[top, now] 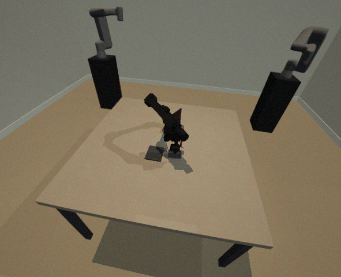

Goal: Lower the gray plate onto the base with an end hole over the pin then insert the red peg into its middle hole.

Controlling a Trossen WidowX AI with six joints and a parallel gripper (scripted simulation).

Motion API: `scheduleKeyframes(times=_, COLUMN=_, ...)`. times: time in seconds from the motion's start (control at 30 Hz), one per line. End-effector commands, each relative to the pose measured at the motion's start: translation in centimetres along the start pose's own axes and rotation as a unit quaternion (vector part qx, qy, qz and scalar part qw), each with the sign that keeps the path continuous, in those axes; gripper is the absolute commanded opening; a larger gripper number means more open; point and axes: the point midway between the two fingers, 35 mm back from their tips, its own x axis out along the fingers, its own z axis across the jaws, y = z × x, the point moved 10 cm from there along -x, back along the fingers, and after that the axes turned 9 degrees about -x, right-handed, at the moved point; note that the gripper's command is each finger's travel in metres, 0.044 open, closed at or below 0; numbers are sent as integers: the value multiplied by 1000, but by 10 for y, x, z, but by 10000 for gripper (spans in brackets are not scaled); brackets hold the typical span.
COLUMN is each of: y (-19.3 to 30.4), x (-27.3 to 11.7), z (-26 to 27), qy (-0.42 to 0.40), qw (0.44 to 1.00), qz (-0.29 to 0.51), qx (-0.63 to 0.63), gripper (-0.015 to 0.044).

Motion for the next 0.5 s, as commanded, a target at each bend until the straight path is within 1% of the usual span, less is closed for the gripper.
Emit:
scheduleKeyframes(times=0.0, y=1, x=11, z=-1, qy=3, qw=1000, qz=-4, qx=-4, gripper=440)
scheduleKeyframes(times=0.47, y=1, x=30, z=0, qy=3, qw=1000, qz=-4, qx=-4, gripper=440)
